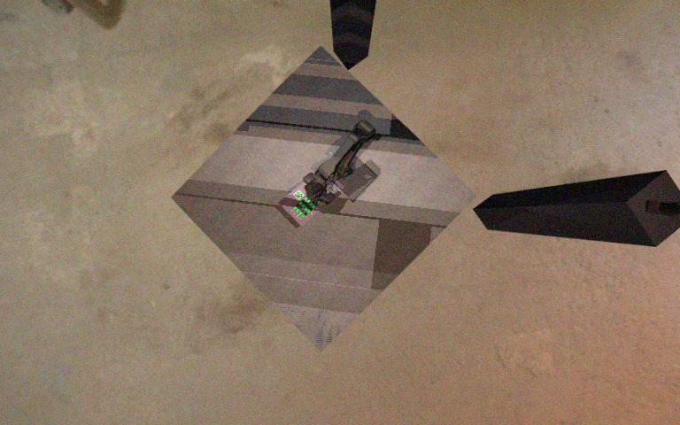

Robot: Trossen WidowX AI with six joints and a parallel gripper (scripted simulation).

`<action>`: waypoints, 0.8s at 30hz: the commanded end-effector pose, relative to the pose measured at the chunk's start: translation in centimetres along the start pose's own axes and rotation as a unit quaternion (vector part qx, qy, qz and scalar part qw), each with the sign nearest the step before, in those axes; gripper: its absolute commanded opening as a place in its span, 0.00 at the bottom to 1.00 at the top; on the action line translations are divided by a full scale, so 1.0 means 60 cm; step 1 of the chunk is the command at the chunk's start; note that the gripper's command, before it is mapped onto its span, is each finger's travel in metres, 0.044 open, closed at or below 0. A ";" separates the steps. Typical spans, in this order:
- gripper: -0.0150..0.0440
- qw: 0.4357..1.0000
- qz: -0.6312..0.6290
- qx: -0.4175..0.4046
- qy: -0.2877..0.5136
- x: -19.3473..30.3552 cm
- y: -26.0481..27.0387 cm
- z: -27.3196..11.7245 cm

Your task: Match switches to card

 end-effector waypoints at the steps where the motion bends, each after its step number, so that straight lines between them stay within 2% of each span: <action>1: 0.25 1.000 -0.003 -0.002 0.001 0.001 0.001 0.002; 24: 0.25 1.000 -0.003 -0.002 0.000 0.001 0.001 0.007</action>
Point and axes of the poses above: the point midway between the two fingers, 35 mm back from their tips, its own z axis out along the fingers, its own y axis across the jaws, x = y × z, the point moved 3 cm from there along -z, back along the fingers, and after that the axes turned 11 degrees about z, right-handed, at the moved point
